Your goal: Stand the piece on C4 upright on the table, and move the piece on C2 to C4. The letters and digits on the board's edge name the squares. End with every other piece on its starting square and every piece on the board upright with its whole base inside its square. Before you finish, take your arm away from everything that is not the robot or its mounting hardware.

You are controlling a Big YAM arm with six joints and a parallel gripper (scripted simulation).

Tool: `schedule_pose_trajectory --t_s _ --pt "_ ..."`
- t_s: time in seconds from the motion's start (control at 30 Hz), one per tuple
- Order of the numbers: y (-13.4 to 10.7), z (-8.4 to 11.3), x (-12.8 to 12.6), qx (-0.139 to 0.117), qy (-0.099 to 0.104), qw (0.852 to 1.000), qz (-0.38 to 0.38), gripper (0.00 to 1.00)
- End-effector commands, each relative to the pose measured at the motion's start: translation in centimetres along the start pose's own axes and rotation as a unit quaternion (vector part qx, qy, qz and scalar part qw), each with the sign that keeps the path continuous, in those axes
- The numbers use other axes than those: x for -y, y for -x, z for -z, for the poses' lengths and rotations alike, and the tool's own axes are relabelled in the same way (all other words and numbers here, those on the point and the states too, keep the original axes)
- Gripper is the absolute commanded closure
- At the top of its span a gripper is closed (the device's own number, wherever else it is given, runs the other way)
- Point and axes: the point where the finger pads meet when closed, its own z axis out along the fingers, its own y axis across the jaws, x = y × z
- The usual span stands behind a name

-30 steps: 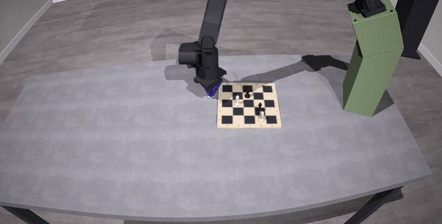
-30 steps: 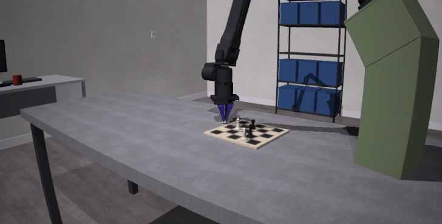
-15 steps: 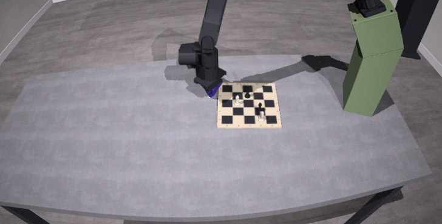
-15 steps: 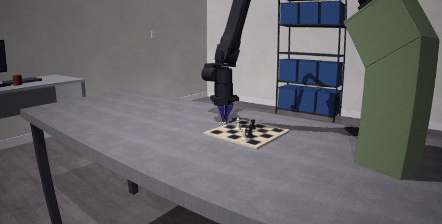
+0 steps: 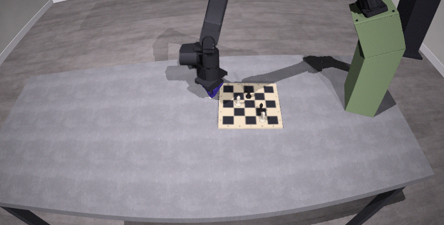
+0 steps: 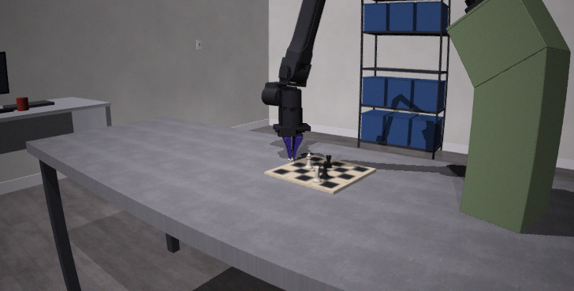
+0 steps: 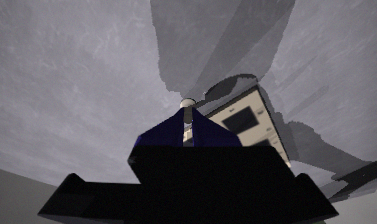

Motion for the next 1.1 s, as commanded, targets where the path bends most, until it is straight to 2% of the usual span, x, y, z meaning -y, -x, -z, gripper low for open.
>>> schedule_pose_trajectory --t_s 0.0,0.63,0.67,0.73,0.77,0.83,0.87,1.0,1.03,1.07 --pt "2.22 0.75 -0.87 0.017 0.011 1.000 -0.001 1.00" --pt "2.22 0.75 -0.87 0.017 0.011 1.000 -0.001 1.00" --pt "2.22 0.75 -0.87 0.017 0.011 1.000 -0.001 0.93" --pt "2.22 0.75 -0.87 0.017 0.011 1.000 -0.001 0.93" --pt "2.22 0.75 -0.87 0.017 0.011 1.000 -0.001 0.87" --pt "2.22 0.75 -0.87 0.017 0.011 1.000 -0.001 0.87" --pt "2.22 0.75 -0.87 0.017 0.011 1.000 -0.001 0.80" --pt "2.22 0.75 -0.87 0.017 0.011 1.000 -0.001 0.80" --pt "2.22 0.75 -0.87 0.017 0.011 1.000 -0.001 0.74" --pt "2.22 0.75 -0.87 0.017 0.011 1.000 -0.001 0.74"
